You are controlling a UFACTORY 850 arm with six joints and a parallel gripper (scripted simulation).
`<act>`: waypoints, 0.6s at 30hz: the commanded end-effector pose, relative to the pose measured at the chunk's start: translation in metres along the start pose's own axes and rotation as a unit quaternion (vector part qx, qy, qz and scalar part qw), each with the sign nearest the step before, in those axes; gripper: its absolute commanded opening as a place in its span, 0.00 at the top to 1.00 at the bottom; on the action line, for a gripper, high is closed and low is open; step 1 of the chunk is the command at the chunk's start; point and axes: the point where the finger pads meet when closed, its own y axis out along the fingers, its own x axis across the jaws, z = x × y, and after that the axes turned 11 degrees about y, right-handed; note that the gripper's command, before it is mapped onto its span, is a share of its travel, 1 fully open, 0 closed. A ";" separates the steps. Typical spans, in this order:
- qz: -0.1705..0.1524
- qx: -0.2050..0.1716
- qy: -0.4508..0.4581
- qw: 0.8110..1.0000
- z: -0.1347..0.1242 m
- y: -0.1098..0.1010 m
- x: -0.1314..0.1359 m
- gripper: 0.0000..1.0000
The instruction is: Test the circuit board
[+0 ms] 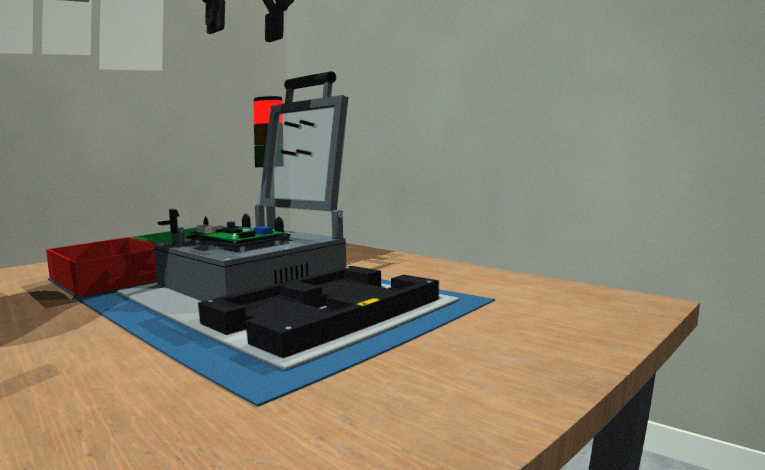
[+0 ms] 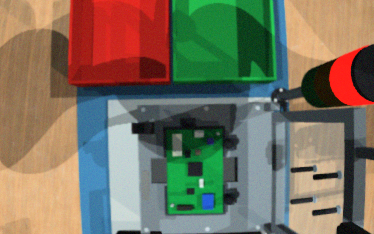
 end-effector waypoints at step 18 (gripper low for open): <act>-0.003 0.001 0.000 1.000 -0.004 0.007 -0.022 0.00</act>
